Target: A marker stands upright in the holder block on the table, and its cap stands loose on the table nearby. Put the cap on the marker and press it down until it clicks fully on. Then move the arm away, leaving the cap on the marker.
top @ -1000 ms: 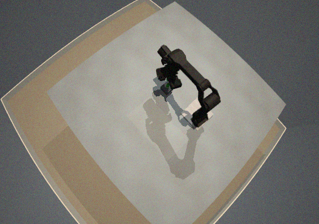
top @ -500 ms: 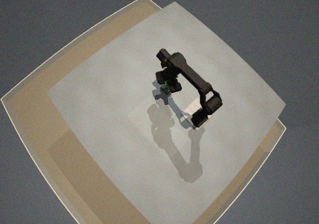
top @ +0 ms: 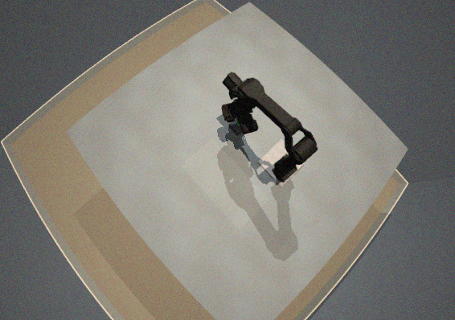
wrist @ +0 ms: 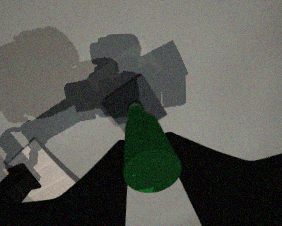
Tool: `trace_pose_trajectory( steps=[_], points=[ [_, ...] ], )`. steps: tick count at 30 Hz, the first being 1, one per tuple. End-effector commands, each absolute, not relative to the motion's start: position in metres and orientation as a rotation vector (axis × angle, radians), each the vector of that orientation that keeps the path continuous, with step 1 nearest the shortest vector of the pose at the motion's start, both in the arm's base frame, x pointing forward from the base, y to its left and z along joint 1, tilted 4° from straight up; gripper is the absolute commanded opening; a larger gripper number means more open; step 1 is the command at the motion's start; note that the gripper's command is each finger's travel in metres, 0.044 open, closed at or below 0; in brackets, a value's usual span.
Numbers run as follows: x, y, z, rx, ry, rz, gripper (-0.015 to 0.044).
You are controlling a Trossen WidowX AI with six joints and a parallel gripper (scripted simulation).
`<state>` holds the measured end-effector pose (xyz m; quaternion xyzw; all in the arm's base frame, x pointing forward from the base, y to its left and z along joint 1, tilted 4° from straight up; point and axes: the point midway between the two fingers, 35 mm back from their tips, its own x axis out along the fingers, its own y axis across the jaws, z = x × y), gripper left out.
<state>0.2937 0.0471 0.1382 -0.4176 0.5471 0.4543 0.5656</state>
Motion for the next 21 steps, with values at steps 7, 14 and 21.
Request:
trace_pose_trajectory(
  steps=[7,14,21],
  points=[
    [0.292,0.048,0.121,-0.975,1.292,1.071,0.0000],
    [0.292,0.049,0.110,-0.975,1.292,1.071,0.0000],
    [0.291,0.049,0.101,-0.975,1.292,1.071,0.0000]
  ],
)
